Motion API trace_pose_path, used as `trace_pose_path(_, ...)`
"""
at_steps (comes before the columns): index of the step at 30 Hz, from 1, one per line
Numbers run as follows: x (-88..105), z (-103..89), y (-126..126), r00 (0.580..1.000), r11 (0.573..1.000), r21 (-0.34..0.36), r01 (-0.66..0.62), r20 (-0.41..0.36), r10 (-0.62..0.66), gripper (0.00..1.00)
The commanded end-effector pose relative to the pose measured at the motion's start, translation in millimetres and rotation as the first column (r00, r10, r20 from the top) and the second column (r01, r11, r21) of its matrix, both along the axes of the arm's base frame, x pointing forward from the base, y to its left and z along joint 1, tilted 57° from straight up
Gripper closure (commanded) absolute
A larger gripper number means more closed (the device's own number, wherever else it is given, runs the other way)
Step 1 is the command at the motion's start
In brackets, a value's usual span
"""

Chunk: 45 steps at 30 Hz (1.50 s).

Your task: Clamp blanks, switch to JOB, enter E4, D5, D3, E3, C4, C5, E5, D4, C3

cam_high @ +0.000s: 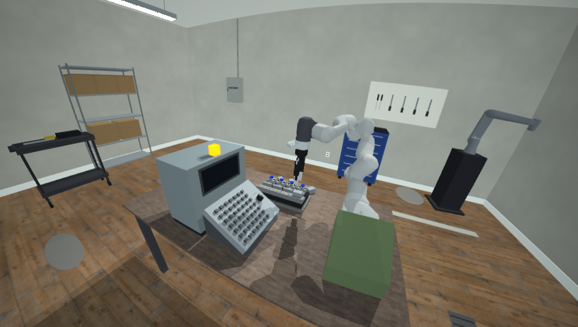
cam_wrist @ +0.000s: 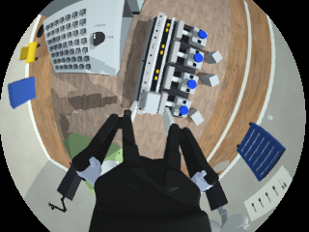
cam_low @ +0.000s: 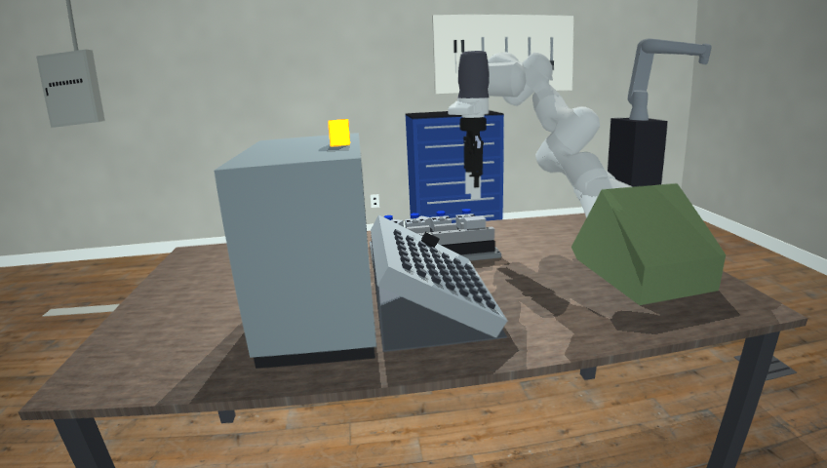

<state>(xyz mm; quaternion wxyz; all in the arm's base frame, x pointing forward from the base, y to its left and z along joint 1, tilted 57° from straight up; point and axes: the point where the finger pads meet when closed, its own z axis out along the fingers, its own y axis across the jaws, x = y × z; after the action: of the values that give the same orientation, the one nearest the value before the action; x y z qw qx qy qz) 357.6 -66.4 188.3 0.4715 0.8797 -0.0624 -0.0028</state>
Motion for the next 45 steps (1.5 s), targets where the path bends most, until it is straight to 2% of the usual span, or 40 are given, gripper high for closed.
trace_pose_path(1, -5.1, 11.9, 10, 1.0, 1.0, -0.01, 0.009, -0.022, -0.009, 0.6)
trace_pose_path(8, -3.4, 23.3, 28, 1.0, 1.0, -0.01, 0.009, -0.022, -0.009, 0.6)
trace_pose_path(20, -2.8, 27.3, 34, 1.0, 1.0, -0.01, 0.009, -0.022, -0.009, 0.6)
trace_pose_path(21, -2.8, 27.3, 34, 1.0, 1.0, -0.01, 0.009, -0.022, -0.009, 1.0)
trace_pose_path(45, -2.8, 27.3, 34, 1.0, 1.0, -0.01, 0.009, -0.022, -0.009, 1.0)
